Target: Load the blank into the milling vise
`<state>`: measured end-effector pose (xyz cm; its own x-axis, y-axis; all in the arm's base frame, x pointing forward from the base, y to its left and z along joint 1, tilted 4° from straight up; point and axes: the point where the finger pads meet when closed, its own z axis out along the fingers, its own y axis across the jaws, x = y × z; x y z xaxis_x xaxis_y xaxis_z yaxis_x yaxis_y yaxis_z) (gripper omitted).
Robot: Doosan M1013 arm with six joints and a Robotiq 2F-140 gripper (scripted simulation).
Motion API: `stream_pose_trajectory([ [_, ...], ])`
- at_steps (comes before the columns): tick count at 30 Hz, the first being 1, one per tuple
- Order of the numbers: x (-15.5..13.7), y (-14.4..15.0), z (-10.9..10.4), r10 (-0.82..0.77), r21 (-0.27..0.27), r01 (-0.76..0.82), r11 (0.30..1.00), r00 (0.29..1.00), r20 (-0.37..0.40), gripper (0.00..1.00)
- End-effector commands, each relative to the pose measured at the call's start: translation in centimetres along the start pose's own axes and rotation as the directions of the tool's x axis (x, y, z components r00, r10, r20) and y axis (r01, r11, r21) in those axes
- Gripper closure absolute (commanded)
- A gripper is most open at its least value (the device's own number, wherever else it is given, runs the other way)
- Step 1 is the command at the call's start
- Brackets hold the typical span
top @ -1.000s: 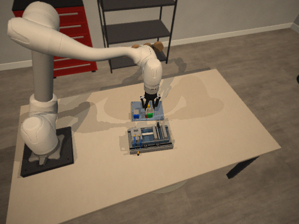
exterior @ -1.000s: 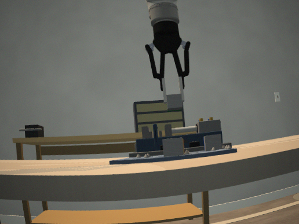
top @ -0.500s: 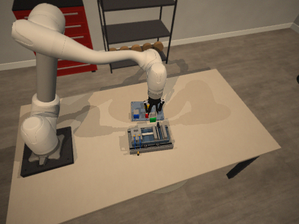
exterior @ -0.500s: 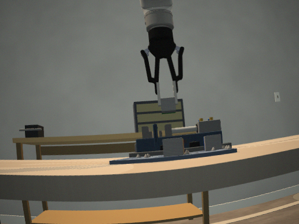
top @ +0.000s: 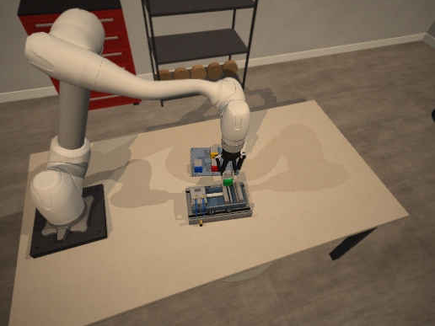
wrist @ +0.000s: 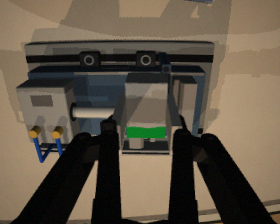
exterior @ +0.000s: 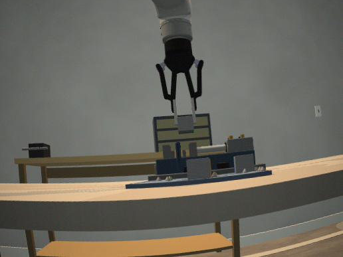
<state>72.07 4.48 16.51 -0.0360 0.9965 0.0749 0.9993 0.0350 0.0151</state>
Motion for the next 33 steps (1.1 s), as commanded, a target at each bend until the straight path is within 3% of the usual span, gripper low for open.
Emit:
stream_pose_trajectory([
  [1, -0.9, 0.4, 0.0, 0.0, 0.0, 0.0, 1.0, 1.0, 0.0, 1.0],
  [21, -6.7, 2.8, 0.1, 0.0, 0.0, 0.0, 1.0, 1.0, 0.0, 1.0],
  [33, -6.1, 2.5, 0.1, 0.0, 0.0, 0.0, 1.0, 1.0, 0.0, 1.0],
])
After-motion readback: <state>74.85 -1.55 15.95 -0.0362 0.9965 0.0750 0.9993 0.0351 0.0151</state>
